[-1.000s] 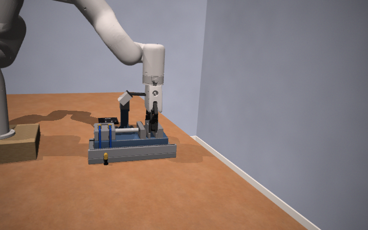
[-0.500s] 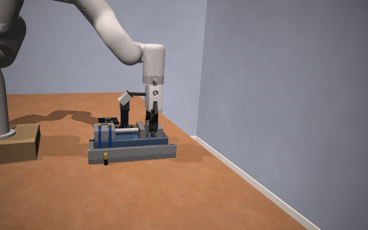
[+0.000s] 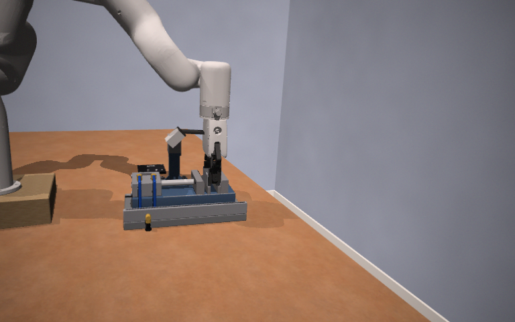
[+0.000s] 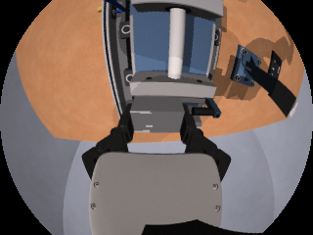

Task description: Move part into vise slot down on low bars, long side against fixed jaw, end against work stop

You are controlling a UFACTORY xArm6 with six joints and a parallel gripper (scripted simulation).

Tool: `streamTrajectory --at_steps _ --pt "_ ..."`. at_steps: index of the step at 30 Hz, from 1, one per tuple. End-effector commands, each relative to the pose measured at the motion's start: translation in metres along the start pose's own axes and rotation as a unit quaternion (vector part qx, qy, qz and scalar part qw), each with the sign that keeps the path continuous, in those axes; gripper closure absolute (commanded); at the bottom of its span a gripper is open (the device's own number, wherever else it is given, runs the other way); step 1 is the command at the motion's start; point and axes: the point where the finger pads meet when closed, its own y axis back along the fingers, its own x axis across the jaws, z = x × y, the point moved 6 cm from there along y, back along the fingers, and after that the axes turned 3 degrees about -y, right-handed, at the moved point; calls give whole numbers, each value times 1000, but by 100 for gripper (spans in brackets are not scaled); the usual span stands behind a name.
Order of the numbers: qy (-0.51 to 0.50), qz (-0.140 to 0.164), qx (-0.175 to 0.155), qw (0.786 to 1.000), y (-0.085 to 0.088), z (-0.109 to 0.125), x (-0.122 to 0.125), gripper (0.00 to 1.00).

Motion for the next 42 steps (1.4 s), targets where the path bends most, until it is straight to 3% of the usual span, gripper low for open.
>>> streamTrajectory --at_steps 1,37,38,42 --pt "0 0 -2 1000 2 1 0 100" --pt "0 0 -2 1000 0 1 0 100" --pt "0 0 -2 1000 0 1 0 19" --pt "0 0 -2 1000 0 1 0 19"
